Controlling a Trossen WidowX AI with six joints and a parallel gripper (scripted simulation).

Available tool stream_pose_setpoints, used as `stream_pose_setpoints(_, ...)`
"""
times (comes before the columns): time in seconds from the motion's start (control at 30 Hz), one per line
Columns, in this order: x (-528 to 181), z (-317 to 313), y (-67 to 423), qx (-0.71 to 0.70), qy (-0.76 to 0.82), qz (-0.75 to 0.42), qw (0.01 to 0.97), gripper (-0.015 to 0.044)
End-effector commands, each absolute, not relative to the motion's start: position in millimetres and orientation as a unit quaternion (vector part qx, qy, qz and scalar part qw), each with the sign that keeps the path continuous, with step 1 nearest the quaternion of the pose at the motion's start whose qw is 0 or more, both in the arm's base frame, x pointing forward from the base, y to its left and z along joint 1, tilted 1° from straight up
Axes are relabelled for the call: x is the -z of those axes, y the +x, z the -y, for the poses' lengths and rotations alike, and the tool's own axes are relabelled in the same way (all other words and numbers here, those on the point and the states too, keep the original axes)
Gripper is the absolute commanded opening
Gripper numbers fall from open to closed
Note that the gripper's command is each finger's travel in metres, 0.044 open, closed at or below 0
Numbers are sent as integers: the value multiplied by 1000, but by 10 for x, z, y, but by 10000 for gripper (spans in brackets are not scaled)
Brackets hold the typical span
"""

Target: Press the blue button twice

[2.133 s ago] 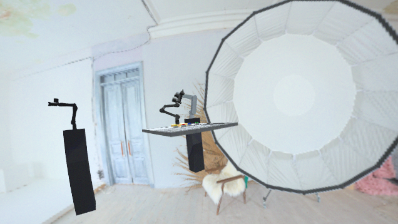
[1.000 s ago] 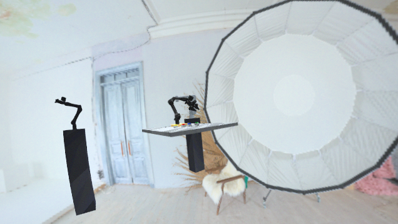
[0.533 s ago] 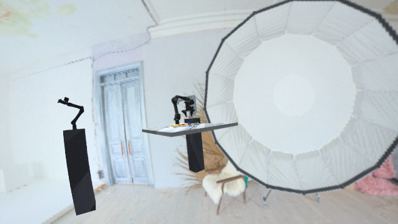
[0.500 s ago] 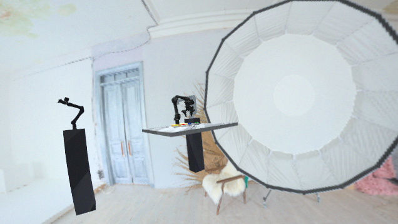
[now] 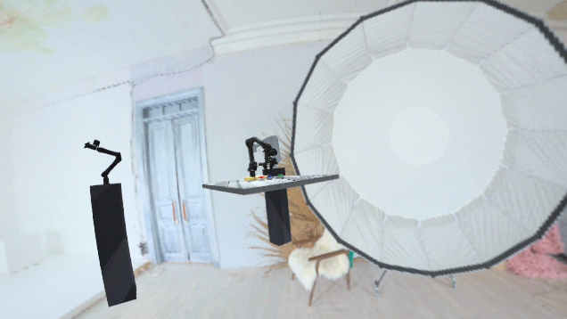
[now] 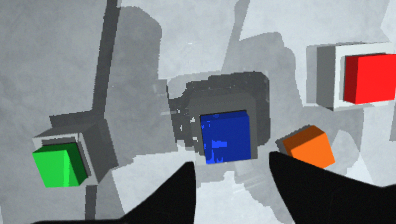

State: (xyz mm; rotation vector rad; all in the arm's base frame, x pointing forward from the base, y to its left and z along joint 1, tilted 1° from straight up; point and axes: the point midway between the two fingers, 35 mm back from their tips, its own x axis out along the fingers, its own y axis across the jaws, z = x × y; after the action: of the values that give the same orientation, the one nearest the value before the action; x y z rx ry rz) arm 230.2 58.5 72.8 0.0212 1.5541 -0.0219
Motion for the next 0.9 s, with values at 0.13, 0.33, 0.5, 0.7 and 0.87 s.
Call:
stream_pose_setpoints(0.13, -702, -577, 2309, 13, 10, -699, 715, 20)
stream_pose_setpoints(0.33, -699, -577, 2309, 13, 10, -699, 715, 20)
stream_pose_setpoints(0.5, -626, -577, 2315, 13, 10, -699, 715, 20)
stream_pose_setpoints(0.7, -527, -577, 2319, 13, 10, -699, 715, 20)
stream_pose_setpoints(0.87, -445, -576, 2319, 13, 10, -699, 715, 20)
